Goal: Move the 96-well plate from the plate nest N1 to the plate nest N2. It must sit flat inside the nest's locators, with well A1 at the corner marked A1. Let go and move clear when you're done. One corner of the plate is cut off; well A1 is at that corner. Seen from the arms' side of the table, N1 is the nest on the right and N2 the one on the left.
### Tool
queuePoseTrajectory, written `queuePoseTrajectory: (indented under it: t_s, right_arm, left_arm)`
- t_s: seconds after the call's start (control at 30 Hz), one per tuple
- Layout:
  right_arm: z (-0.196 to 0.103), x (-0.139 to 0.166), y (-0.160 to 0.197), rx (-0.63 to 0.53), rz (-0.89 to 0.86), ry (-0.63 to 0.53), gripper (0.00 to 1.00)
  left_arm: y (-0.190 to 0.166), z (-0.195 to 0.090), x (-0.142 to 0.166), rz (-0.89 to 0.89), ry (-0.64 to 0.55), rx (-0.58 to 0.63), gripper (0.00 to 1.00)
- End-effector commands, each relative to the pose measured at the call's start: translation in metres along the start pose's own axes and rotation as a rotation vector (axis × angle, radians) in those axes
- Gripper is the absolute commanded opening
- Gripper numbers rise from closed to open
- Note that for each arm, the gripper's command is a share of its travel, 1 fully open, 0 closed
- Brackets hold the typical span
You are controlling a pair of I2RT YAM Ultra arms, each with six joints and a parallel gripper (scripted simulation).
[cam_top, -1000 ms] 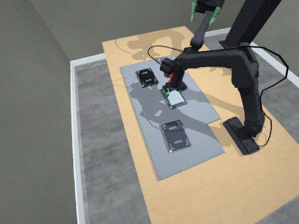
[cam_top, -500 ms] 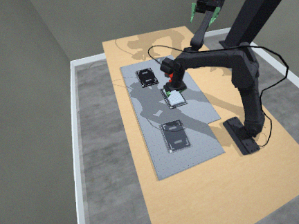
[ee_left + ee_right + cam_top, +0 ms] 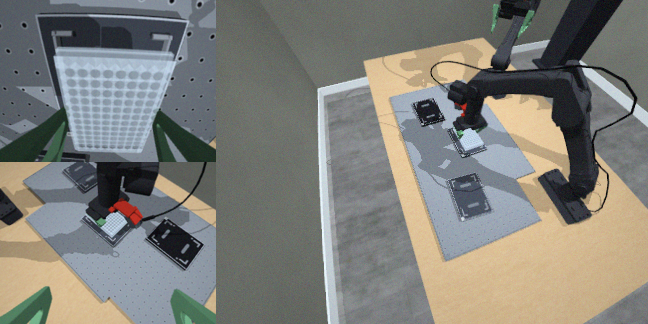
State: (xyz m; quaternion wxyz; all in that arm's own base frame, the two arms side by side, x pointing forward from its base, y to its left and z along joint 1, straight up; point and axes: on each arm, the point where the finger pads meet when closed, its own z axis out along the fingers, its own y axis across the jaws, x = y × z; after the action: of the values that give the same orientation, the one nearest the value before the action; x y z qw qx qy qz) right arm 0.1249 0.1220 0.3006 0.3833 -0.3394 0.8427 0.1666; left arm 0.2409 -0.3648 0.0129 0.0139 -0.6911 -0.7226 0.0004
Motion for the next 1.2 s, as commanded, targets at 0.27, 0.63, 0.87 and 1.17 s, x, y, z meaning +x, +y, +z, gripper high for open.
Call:
queuePoseTrajectory:
  t_s: [0.27,0.63,0.87,1.17]
  right_arm:
    - [-0.006,-0.026,0.000,0.007,0.001,-0.097,1.00]
    - [0.105,-0.110,0.018,-0.051,-0.031,-0.323,1.00]
    - [0.180,-0.102,0.042,-0.099,-0.050,-0.352,1.00]
    - [0.234,-0.066,0.064,-0.138,-0.069,-0.321,1.00]
  left_arm:
    - [0.013,-0.036,-0.007,0.034,-0.066,-0.055,0.79]
    - [0.061,-0.030,0.104,0.136,-0.046,-0.056,0.79]
    - [0.087,-0.028,0.174,0.139,-0.031,-0.046,0.79]
    - [0.110,-0.027,0.234,0.102,-0.024,-0.041,0.79]
